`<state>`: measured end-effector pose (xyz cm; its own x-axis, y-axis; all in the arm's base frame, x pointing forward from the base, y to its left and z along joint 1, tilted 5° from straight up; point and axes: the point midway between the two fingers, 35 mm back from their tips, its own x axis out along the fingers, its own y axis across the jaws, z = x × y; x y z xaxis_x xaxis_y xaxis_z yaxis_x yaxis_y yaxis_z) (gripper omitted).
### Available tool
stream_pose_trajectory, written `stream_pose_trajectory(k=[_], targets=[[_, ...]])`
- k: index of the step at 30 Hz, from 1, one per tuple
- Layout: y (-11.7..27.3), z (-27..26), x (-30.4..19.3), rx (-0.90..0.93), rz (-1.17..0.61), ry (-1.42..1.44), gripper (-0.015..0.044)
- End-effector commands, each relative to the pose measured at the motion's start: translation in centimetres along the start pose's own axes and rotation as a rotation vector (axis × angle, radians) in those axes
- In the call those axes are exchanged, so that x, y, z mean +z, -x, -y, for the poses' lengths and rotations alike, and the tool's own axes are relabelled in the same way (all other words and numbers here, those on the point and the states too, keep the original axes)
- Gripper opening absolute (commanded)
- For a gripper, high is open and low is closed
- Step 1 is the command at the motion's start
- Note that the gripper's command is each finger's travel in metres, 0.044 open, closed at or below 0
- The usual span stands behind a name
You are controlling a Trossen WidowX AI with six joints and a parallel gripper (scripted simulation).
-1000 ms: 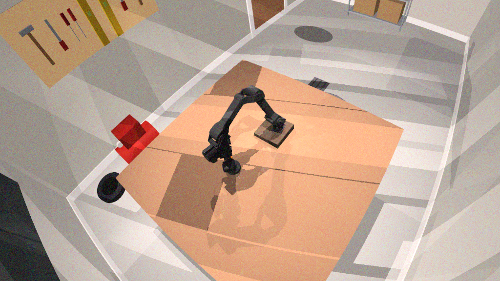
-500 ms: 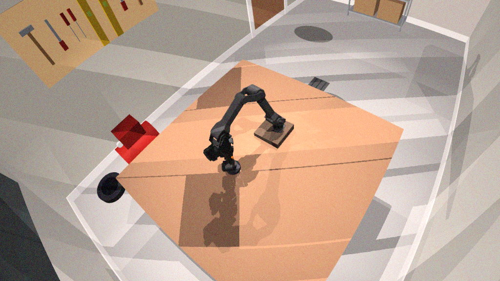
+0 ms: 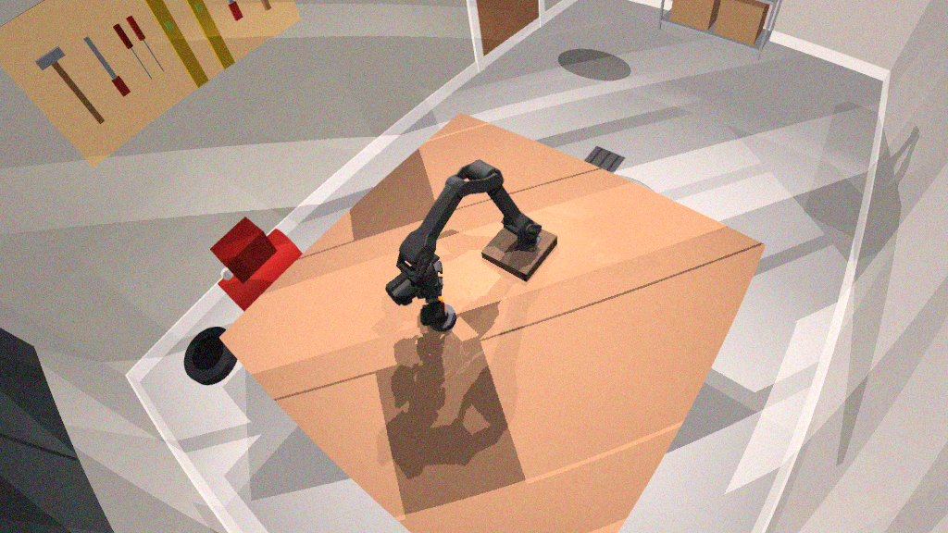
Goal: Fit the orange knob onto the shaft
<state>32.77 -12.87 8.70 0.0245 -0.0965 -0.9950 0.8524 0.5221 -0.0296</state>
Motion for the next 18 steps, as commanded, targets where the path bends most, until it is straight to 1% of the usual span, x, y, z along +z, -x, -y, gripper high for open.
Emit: stream_pose_trajectory(k=[1, 7, 12, 18], targets=[[0.22, -0.12, 0.19, 0.004, 0.005, -0.004, 0.0], [0.5, -0.19, 0.32, 0.004, 0.006, -0.03, 0.0], [0.69, -0.29, 0.5, 0.005, 0.005, -0.203, 0.0], [0.27, -0.4, 0.67, 0.005, 0.005, -0.213, 0.0]])
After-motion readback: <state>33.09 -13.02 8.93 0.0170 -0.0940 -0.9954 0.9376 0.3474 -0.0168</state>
